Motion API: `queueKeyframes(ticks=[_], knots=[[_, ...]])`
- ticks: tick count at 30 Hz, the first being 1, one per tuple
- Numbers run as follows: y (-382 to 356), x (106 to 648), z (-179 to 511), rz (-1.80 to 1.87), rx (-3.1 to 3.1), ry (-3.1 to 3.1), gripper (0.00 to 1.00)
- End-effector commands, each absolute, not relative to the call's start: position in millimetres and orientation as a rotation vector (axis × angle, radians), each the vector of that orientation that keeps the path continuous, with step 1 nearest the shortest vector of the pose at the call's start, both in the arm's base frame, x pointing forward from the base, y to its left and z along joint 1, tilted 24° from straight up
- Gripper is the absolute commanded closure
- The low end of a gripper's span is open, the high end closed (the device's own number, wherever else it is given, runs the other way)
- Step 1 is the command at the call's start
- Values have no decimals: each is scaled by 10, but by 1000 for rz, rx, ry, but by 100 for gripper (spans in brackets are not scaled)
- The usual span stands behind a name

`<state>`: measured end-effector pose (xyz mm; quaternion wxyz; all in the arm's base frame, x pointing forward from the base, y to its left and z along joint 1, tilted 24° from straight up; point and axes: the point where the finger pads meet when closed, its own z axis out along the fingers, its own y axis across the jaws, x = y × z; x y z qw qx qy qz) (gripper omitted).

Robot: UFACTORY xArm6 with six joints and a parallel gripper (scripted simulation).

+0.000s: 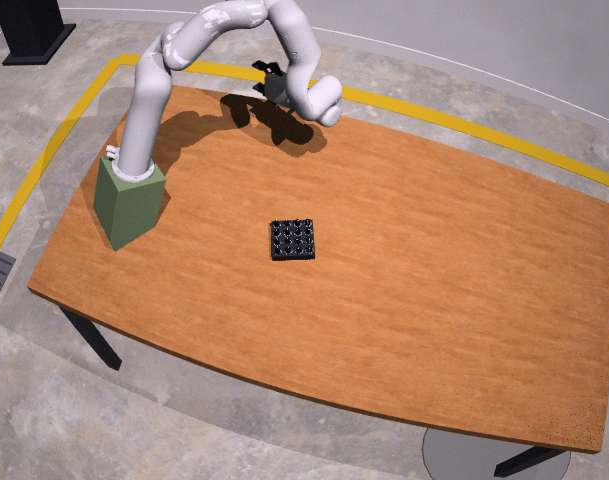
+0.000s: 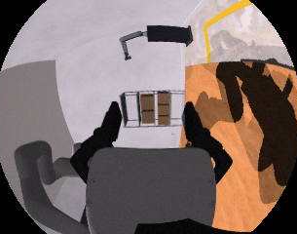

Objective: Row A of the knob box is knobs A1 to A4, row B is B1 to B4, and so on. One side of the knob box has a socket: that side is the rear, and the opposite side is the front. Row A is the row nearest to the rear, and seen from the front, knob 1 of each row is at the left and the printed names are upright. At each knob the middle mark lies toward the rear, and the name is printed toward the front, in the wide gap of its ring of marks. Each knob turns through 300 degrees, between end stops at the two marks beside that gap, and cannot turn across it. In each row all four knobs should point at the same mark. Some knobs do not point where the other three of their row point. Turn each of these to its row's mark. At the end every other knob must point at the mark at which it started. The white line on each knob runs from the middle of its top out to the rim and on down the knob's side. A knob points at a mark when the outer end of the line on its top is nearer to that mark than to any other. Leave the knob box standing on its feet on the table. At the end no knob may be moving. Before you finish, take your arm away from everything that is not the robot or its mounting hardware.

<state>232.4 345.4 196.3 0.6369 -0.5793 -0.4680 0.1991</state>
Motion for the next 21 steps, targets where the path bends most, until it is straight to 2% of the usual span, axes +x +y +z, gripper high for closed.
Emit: queueKeyframes(ticks=[1, 21], knots=[[3446, 2340, 1977, 448, -1327, -1072, 0], [2390, 2902, 1474, 243, -1781, -933, 0]])
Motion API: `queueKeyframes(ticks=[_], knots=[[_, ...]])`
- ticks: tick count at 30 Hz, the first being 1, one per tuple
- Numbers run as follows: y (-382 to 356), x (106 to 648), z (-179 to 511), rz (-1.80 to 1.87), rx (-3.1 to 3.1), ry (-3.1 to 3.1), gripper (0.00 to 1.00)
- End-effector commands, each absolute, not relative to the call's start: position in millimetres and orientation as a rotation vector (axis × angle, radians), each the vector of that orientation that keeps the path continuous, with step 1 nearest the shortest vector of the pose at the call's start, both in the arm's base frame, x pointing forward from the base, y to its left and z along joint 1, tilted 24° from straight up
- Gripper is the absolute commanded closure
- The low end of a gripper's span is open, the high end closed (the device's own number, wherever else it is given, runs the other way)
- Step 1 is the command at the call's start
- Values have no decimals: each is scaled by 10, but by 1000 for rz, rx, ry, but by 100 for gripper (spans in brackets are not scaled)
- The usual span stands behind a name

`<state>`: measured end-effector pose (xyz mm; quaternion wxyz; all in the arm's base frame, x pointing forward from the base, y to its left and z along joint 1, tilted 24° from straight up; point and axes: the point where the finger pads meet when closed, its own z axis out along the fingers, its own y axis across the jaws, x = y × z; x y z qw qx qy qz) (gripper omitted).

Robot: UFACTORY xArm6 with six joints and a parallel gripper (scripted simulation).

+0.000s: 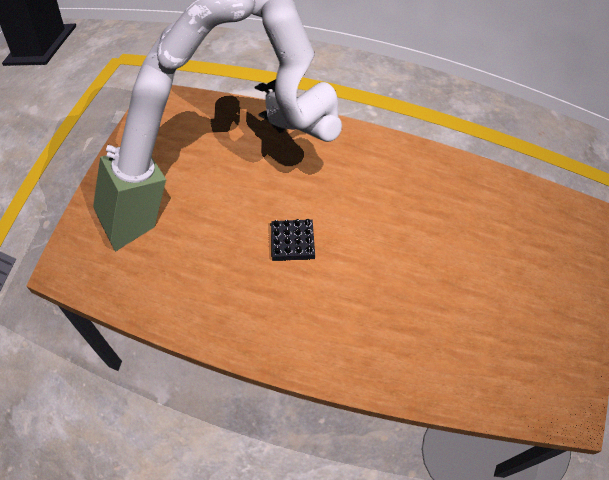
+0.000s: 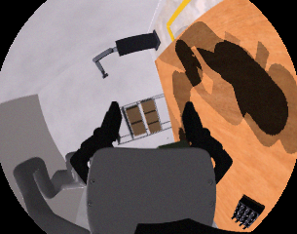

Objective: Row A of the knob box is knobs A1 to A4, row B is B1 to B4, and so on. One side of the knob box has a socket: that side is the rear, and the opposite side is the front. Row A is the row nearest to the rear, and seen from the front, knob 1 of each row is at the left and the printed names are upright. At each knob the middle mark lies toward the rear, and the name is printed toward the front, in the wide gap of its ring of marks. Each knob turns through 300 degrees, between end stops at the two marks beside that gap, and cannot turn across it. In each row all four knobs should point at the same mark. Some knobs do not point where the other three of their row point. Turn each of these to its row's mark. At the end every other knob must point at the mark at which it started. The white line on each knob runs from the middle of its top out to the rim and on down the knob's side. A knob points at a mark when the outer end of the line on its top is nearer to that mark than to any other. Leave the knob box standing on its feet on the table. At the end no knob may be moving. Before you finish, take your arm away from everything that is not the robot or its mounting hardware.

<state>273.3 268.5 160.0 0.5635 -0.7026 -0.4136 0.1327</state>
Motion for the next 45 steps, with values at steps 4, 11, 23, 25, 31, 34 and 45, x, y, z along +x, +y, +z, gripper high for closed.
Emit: queueKeyframes(ticks=[4, 11, 23, 25, 31, 34, 45], knots=[[2180, 3011, 1378, 198, -1867, -899, 0], [1874, 3179, 1230, 129, -1994, -846, 0], [1225, 3521, 928, -25, -2251, -717, 0], [1122, 3575, 880, -50, -2290, -695, 0], [827, 3729, 741, -126, -2402, -626, 0], [713, 3801, 673, -160, -2448, -596, 0], [247, 4051, 444, -289, -2616, -472, 0]])
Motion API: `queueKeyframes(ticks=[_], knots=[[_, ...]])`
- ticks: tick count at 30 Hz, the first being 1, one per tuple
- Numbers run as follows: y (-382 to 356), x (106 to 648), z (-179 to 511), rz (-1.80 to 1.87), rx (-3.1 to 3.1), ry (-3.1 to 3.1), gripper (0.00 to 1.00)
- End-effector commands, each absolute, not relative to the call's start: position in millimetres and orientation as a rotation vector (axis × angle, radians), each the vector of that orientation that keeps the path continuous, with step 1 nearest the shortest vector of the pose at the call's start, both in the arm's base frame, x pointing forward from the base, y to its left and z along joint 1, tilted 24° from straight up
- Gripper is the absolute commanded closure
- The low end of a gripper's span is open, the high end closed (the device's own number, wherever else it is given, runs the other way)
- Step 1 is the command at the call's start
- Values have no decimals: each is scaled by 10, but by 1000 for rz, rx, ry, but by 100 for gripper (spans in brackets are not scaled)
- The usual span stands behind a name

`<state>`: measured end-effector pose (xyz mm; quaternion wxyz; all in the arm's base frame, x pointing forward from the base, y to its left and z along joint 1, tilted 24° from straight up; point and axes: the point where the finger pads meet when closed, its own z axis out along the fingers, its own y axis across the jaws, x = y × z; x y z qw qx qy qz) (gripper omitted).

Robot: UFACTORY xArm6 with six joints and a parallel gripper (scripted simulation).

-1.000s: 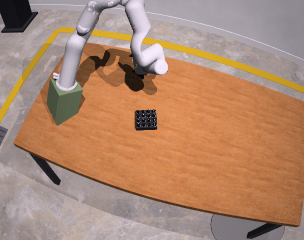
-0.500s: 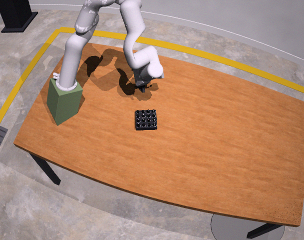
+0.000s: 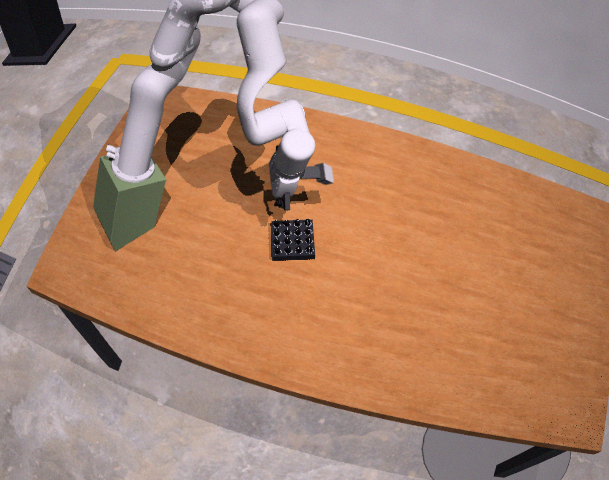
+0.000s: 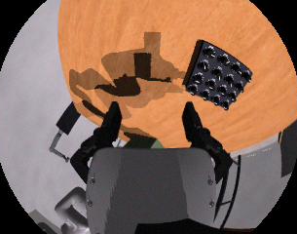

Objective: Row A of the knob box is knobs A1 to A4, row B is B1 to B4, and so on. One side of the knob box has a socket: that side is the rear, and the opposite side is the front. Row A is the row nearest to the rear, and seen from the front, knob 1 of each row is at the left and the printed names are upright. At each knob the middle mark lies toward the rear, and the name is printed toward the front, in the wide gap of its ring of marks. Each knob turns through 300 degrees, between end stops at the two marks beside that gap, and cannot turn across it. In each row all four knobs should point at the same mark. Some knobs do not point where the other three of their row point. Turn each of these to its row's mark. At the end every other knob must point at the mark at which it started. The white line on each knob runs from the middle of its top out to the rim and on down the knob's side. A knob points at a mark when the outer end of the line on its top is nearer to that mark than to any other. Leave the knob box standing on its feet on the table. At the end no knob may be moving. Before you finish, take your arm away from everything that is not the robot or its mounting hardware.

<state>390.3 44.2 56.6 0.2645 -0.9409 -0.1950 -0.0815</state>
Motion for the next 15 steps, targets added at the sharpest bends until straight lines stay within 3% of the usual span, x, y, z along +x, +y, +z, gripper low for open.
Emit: queueKeyframes(ticks=[1, 15], knots=[[247, 4051, 444, -289, -2616, -472, 0], [-393, 4394, 144, -475, -2828, -281, 0]])
